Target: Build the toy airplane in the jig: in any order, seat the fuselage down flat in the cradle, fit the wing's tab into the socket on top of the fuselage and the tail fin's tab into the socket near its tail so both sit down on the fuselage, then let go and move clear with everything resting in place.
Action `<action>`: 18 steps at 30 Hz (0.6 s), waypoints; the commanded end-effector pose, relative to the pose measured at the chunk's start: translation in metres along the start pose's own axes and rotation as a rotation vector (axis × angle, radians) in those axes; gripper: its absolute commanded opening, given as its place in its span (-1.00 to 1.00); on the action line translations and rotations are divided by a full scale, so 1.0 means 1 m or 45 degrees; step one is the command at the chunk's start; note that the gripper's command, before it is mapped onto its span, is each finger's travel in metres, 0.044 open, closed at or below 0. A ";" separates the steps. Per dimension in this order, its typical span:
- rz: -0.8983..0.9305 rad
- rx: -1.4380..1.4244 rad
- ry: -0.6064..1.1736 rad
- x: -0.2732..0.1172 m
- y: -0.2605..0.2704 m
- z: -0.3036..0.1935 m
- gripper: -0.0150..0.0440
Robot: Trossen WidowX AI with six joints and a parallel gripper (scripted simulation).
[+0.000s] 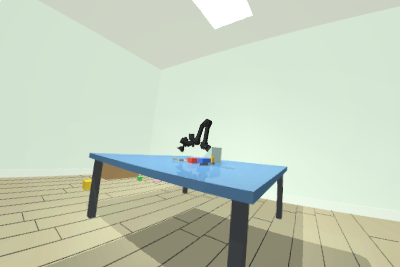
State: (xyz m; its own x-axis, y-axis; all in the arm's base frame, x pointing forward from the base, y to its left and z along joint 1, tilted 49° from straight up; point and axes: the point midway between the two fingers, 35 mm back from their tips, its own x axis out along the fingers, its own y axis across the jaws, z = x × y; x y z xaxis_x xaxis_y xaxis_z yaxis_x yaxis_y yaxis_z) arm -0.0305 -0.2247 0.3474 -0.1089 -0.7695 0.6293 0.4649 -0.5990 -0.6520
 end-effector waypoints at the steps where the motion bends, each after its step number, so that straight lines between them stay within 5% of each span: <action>1: 0.007 -0.002 0.005 0.002 0.000 0.000 0.95; 18: 0.797 -0.271 0.437 0.087 0.019 -0.004 1.00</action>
State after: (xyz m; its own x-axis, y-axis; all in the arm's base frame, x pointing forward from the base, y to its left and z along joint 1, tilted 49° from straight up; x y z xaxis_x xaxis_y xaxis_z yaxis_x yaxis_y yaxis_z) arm -0.0347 -0.2957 0.3837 -0.1492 -0.9716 0.1835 0.4020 -0.2291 -0.8865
